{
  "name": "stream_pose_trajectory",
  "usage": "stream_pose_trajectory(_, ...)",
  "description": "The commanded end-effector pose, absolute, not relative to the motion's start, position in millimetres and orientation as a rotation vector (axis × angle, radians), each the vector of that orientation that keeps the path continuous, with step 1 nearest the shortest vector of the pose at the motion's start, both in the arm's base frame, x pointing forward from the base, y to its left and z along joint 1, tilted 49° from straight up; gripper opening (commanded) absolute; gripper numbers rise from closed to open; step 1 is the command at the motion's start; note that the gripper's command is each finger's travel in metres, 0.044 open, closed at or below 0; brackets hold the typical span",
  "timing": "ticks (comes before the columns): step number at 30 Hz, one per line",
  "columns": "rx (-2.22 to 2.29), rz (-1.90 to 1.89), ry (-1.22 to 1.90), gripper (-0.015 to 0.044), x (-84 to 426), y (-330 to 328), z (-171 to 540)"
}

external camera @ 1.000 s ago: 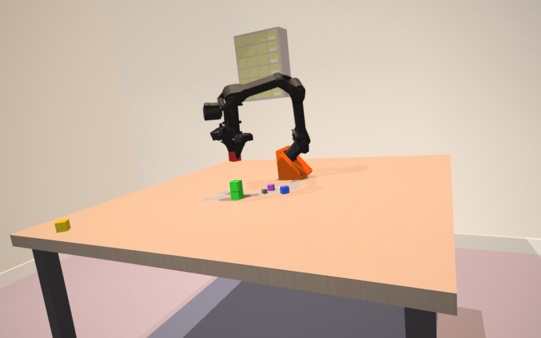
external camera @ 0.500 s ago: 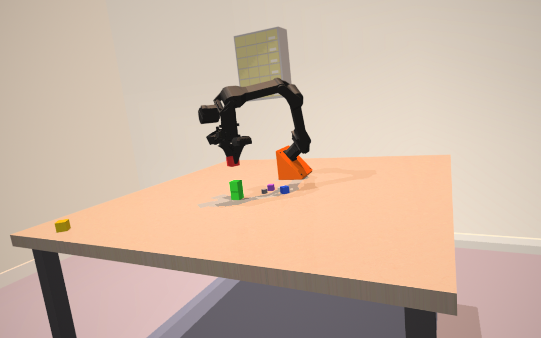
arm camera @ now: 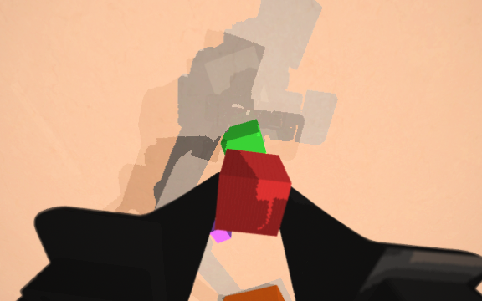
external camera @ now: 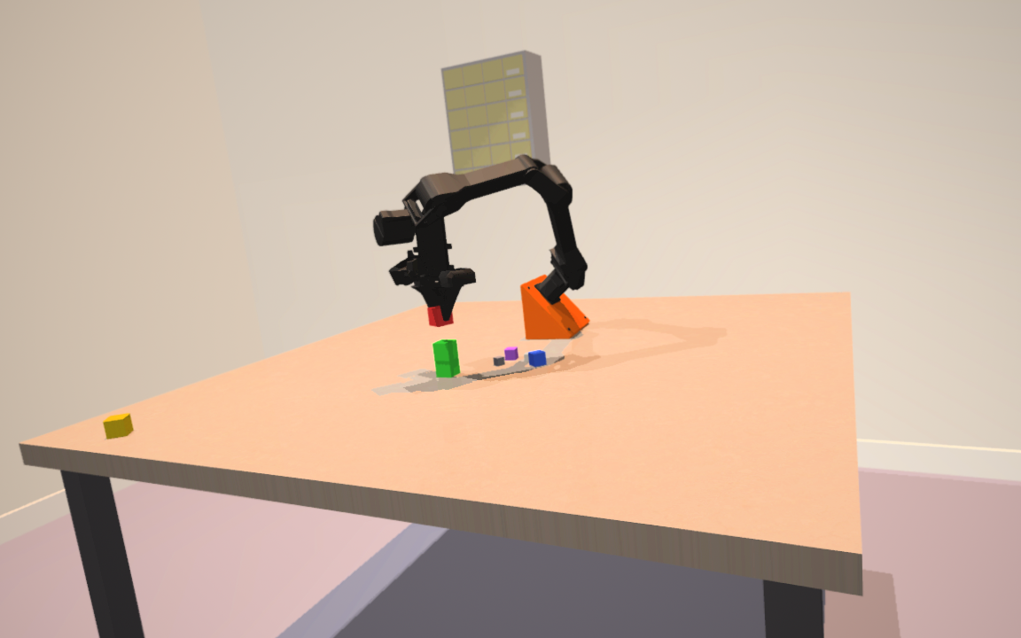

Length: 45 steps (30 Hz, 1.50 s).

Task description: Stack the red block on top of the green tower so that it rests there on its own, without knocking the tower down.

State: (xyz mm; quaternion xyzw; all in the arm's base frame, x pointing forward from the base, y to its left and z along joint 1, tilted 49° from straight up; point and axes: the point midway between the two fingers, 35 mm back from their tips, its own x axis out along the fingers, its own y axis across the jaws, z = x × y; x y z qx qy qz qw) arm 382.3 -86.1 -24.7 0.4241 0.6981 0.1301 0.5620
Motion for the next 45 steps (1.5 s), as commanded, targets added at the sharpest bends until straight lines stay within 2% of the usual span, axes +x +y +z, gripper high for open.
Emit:
stream_pose_trajectory(1,1.008,0.308,1.648,0.0000,382,-79,-30)
stream_pose_trajectory(9,1.009,0.309,1.648,0.0000,382,-59,-46)
stream_pose_trajectory(45,1.008,0.309,1.648,0.0000,383,-62,-43)
